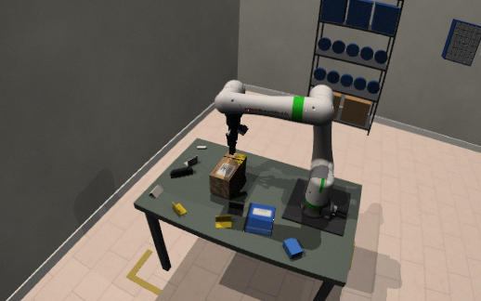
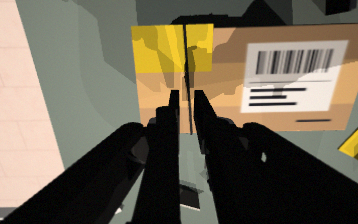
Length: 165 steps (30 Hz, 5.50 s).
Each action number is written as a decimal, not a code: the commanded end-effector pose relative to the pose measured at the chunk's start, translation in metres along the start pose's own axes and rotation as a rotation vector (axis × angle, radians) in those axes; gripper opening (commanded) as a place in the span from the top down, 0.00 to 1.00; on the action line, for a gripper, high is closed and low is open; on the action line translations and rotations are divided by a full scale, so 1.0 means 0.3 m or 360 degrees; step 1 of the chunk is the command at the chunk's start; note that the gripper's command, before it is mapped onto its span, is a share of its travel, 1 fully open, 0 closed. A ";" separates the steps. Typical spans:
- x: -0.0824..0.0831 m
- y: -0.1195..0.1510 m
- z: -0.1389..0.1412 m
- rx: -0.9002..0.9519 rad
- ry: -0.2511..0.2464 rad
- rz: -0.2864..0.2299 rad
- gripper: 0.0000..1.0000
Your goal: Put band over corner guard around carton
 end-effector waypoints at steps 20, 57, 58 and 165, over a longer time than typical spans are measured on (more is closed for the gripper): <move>-0.009 0.121 0.019 0.0141 0.0012 0.0018 0.82; -0.048 0.122 0.019 0.0141 0.0012 0.0019 0.82; -0.050 0.122 0.019 0.0141 0.0012 0.0019 0.82; -0.106 0.123 0.019 0.0141 0.0012 0.0019 0.82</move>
Point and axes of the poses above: the point where the finger pads meet when closed, its own x axis back along the fingers, its own z axis across the jaws, y = z × x, the point moved 9 cm from there along x, back along the fingers, and after that the axes turned 1 degree about x, right-handed, at the moved point
